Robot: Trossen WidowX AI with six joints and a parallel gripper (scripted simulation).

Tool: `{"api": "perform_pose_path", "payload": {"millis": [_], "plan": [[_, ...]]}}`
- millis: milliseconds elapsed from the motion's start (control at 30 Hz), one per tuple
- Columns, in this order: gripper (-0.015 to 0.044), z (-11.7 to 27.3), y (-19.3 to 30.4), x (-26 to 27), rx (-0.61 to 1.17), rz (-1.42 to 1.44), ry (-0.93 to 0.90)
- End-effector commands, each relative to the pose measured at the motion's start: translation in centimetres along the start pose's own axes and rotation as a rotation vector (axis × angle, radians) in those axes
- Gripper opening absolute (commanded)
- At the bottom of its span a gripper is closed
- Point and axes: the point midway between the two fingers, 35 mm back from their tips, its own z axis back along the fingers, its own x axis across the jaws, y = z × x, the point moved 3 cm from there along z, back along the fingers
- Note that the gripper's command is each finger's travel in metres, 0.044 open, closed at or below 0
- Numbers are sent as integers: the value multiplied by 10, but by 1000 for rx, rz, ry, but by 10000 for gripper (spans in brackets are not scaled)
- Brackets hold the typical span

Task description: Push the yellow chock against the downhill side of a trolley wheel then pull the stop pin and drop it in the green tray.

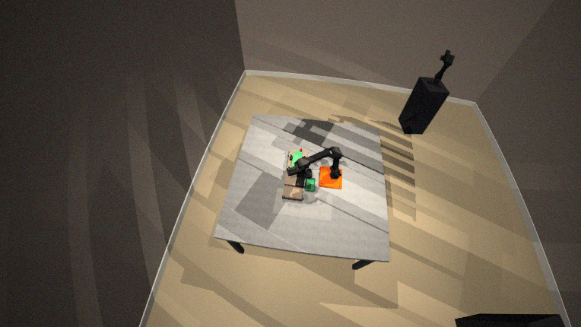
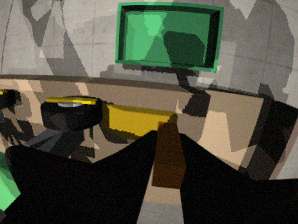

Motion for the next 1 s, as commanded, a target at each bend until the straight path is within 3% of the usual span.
{"api": "perform_pose_path", "payload": {"millis": [0,333,567,967], "plan": [[0,-1,-1,5,-4,5,-9],[0,0,0,1,0,1,0],[184,0,0,1,0,1,0],[190,29,-1,1,-4,5,-8]]}}
